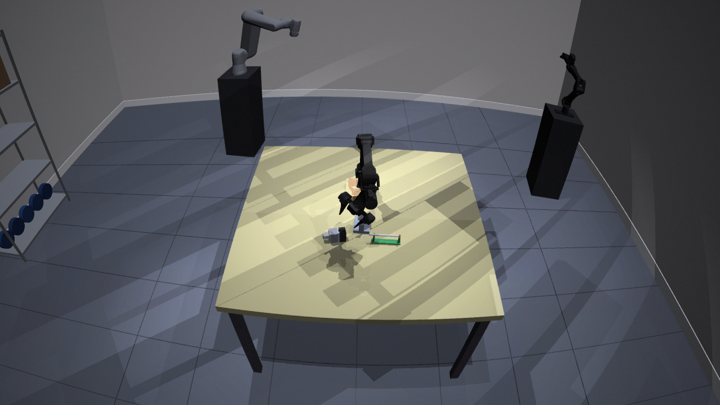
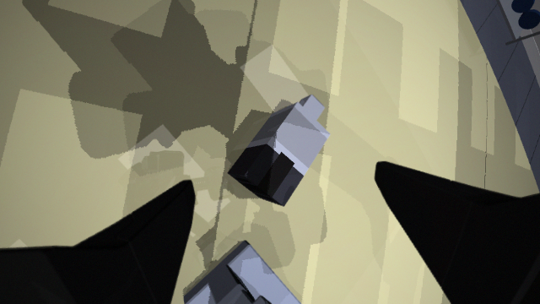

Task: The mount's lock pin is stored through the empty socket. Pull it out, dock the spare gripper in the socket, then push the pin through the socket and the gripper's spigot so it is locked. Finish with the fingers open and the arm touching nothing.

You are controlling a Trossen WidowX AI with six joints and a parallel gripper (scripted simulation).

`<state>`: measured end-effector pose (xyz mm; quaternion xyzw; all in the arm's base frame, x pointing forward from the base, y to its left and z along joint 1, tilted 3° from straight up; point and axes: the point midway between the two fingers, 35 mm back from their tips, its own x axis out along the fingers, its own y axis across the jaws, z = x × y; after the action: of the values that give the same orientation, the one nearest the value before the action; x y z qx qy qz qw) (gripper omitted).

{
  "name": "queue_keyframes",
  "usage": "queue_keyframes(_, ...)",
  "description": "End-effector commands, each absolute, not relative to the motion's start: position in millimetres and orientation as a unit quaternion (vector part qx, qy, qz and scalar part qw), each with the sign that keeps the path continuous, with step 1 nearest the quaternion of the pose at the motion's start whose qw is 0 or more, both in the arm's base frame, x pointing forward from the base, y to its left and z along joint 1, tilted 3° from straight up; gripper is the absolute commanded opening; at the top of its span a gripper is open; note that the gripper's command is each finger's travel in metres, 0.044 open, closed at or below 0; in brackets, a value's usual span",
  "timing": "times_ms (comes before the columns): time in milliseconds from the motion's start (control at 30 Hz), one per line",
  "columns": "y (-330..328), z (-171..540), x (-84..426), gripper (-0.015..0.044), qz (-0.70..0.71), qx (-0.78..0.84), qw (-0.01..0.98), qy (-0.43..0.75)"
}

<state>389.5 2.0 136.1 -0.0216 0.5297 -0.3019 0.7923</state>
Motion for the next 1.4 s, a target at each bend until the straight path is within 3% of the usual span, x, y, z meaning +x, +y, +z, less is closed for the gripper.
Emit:
queue_keyframes(0,-52.2,147.1,380.3,0.0440,-0.531,0.219,0.769,0.280)
queue_keyframes(533,-52.2,145.7,380.6,0.0440,-0.531,0.220,0.769,0.280)
queue_keyframes(900,-50.7,78.2,384.0,0.0440,-0.534,0.225,0.765,0.282)
queue_keyframes(1367,-50.9,59.4,386.2,0.0440,-0.534,0.225,0.765,0.282)
